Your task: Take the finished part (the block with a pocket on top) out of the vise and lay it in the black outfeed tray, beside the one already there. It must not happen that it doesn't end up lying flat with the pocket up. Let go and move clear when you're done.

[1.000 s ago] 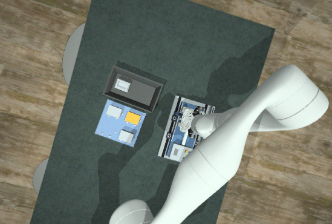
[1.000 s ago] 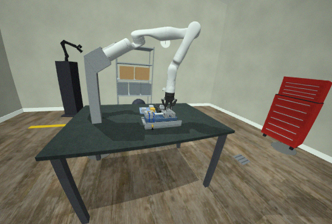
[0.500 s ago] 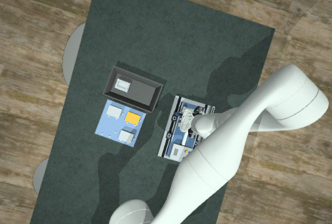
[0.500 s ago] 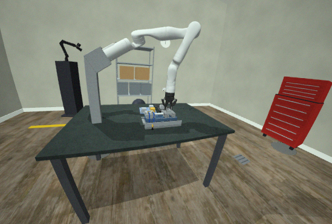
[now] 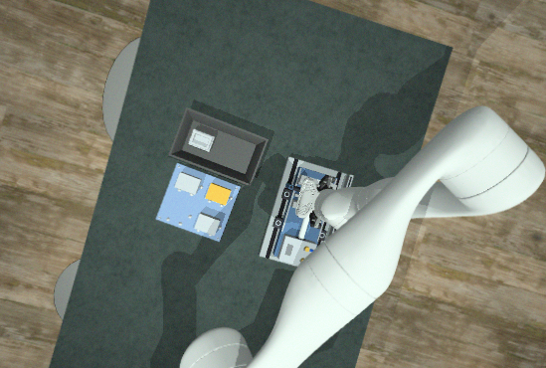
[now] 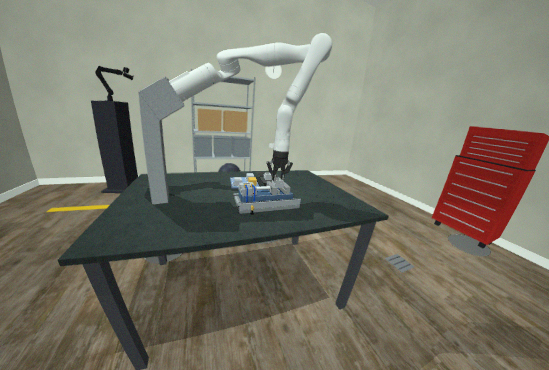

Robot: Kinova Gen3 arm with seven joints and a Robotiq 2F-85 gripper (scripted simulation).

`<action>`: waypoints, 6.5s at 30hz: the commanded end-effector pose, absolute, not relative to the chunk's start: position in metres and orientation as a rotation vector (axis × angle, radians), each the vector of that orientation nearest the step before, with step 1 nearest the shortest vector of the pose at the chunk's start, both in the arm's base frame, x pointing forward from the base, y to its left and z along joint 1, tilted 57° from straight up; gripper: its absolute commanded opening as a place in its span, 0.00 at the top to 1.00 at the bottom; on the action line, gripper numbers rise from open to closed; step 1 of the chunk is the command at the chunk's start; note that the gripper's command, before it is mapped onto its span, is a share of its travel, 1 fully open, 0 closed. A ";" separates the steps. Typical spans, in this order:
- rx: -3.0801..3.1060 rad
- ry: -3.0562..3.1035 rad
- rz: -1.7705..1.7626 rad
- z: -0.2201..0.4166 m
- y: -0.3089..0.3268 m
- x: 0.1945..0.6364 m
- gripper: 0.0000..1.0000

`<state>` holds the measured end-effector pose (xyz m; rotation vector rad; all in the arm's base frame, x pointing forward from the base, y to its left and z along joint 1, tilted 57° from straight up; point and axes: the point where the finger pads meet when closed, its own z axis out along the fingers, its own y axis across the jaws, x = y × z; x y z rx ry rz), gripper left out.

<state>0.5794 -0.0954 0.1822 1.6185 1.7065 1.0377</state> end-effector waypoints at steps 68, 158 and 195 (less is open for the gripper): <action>1.633 1.687 1.048 0.226 -0.033 0.551 1.00; 1.696 1.651 1.083 0.273 0.129 0.552 1.00; 1.692 1.652 1.081 0.276 0.128 0.553 1.00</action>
